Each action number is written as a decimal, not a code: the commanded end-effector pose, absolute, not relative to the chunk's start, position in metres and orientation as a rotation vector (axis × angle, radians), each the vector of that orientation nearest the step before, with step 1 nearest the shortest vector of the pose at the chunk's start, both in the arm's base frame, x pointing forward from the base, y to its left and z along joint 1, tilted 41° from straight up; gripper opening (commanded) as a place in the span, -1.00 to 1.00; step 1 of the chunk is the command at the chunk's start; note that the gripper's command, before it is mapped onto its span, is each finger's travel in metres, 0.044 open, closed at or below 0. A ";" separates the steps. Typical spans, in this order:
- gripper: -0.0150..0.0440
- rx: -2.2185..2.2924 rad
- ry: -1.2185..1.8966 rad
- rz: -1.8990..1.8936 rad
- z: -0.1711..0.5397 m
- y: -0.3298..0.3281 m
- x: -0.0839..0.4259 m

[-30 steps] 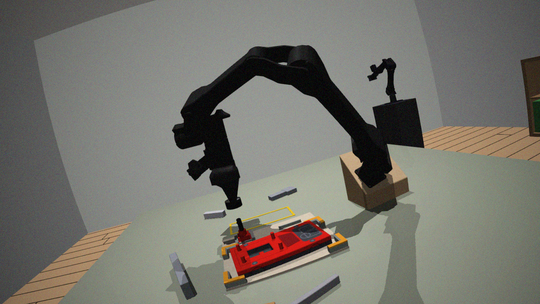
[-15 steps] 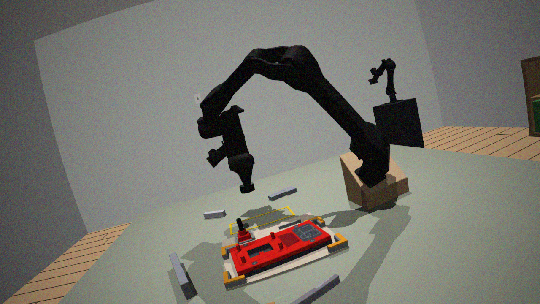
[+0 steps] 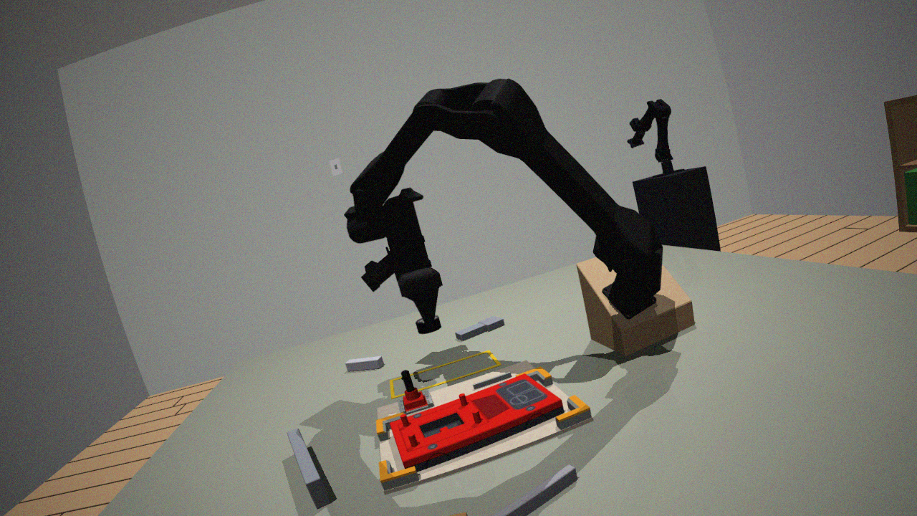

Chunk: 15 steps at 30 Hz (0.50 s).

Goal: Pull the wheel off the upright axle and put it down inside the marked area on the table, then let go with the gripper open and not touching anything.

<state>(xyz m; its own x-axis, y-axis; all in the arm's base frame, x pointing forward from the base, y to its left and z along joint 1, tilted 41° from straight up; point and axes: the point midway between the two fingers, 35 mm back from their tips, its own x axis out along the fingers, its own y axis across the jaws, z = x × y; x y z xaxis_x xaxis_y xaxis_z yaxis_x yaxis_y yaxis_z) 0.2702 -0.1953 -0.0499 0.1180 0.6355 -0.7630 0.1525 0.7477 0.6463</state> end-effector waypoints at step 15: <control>-0.49 0.695 1.433 0.401 -0.116 -0.138 0.281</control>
